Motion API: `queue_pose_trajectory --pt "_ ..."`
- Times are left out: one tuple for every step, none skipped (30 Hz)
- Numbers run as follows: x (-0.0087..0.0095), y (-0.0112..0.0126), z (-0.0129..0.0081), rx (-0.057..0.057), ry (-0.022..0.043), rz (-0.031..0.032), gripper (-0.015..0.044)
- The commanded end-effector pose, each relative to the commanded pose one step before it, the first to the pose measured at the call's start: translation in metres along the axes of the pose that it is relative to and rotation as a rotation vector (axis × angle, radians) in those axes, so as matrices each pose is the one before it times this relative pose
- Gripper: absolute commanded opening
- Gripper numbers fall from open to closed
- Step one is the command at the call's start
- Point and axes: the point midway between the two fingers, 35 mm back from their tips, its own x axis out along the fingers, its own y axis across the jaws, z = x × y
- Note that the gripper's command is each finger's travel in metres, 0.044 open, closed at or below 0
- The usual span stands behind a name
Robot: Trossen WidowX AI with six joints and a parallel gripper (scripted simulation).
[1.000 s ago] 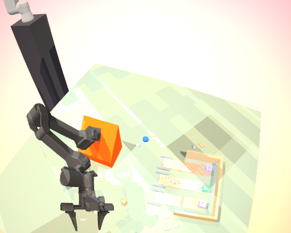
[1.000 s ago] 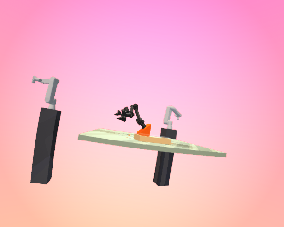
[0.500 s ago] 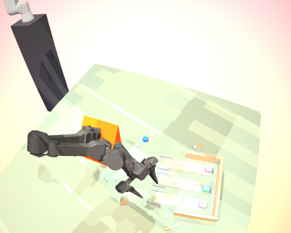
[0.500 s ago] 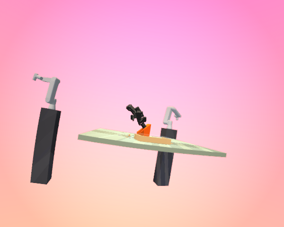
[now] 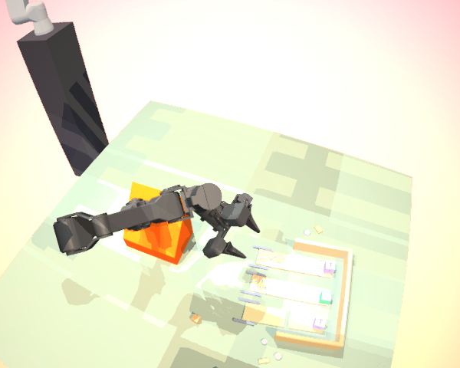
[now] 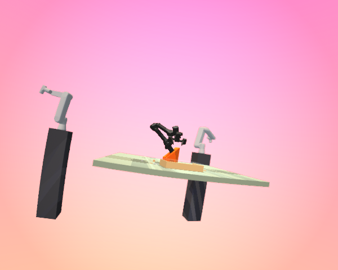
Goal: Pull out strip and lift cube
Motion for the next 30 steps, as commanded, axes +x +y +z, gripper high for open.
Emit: queue_pose_trajectory --pt "-0.00085 0.00283 -0.00214 -0.0060 0.00612 -0.00026 0.0400" --pt "0.00000 0.00000 0.00000 0.0000 0.00000 0.00000 0.0400" --pt "0.00000 0.00000 0.00000 0.0000 0.00000 0.00000 0.0400" --pt "0.00000 0.00000 0.00000 0.0000 0.00000 0.00000 0.0400" --pt "0.00000 0.00000 0.00000 0.0000 0.00000 0.00000 0.0400" --pt "0.00000 0.00000 0.00000 0.0000 0.00000 0.00000 0.0400" --pt "0.00000 0.00000 0.00000 0.0000 0.00000 0.00000 0.0400" --pt "0.00000 0.00000 0.00000 0.0000 0.00000 0.00000 0.0400" --pt "0.00000 0.00000 0.00000 0.0000 0.00000 0.00000 0.0400" --pt "0.00000 0.00000 0.00000 0.0000 0.00000 0.00000 0.0400" --pt "0.00000 0.00000 0.00000 0.0000 0.00000 0.00000 0.0400" --pt "0.00000 0.00000 0.00000 0.0000 0.00000 0.00000 0.0400" --pt "0.00000 0.00000 0.00000 0.0000 0.00000 0.00000 0.0400" --pt "0.00000 0.00000 0.00000 0.0000 0.00000 0.00000 0.0400" --pt "0.00000 0.00000 0.00000 0.0000 0.00000 0.00000 0.0400" --pt "0.00111 0.00097 0.00022 -0.0023 0.00592 0.00220 0.0374" --pt "0.00334 0.00289 0.00059 -0.0067 0.01796 0.00652 0.0348" --pt "0.00556 0.00470 0.00082 -0.0108 0.03055 0.01059 0.0321" --pt "0.00674 0.00549 0.00076 -0.0125 0.03812 0.01236 0.0295" --pt "0.00673 0.00524 0.00054 -0.0118 0.03921 0.01178 0.0269" --pt "0.00670 0.00499 0.00034 -0.0111 0.04025 0.01116 0.0243" --pt "0.00667 0.00474 0.00014 -0.0104 0.04126 0.01050 0.0216" --pt "0.00662 0.00448 -0.00004 -0.0098 0.04224 0.00981 0.0190" --pt "0.00657 0.00423 -0.00021 -0.0091 0.04317 0.00909 0.0164" --pt "0.00652 0.00397 -0.00038 -0.0084 0.04407 0.00834 0.0138" --pt "0.00645 0.00372 -0.00053 -0.0078 0.04491 0.00755 0.0111" --pt "0.00638 0.00347 -0.00067 -0.0072 0.04575 0.00674 0.0085" --pt "0.00630 0.00322 -0.00080 -0.0065 0.04652 0.00590 0.0059" --pt "0.00621 0.00298 -0.00092 -0.0060 0.04726 0.00503 0.0033" --pt "0.00612 0.00274 -0.00103 -0.0054 0.04795 0.00413 0.0006"
